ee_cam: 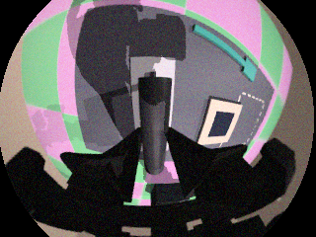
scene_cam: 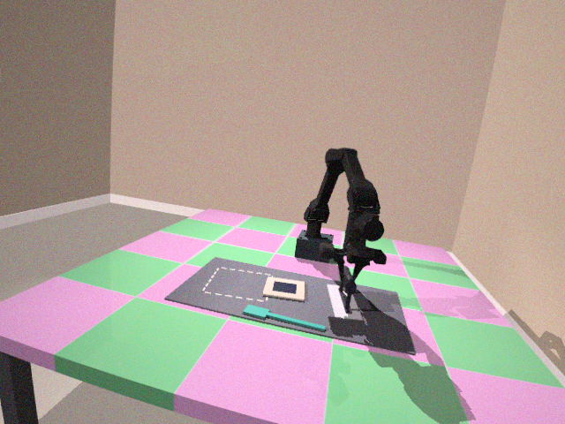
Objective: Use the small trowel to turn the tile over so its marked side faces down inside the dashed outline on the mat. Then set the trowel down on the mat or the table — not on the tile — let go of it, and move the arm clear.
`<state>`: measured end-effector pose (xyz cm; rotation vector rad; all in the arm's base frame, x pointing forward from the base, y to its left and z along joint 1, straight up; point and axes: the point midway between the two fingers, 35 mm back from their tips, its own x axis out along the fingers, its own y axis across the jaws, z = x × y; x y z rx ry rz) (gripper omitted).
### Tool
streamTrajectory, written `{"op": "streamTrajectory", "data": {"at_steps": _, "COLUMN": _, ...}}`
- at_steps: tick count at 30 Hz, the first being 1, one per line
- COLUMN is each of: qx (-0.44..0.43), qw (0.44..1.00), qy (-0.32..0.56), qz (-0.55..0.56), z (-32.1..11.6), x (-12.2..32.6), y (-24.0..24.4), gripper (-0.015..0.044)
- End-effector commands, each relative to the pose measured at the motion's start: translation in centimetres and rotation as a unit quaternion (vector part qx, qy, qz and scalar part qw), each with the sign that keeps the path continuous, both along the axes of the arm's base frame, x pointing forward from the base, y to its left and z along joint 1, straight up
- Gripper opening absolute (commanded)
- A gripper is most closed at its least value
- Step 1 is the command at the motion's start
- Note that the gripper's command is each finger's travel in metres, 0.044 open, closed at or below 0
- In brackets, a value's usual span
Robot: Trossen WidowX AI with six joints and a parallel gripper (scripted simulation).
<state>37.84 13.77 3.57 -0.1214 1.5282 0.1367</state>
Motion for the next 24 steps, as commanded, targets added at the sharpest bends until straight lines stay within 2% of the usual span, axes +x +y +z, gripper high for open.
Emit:
{"op": "streamTrajectory", "data": {"at_steps": 1, "qx": -0.003, "qw": 0.997, "qy": 0.000, "qz": 0.072, "z": -0.08, "x": -0.02, "y": -0.01, "gripper": 0.0130}}
{"op": "streamTrajectory", "data": {"at_steps": 24, "qx": -0.015, "qw": 0.923, "qy": -0.004, "qz": 0.384, "z": -0.08, "x": -0.02, "y": 0.00, "gripper": 0.0130}}
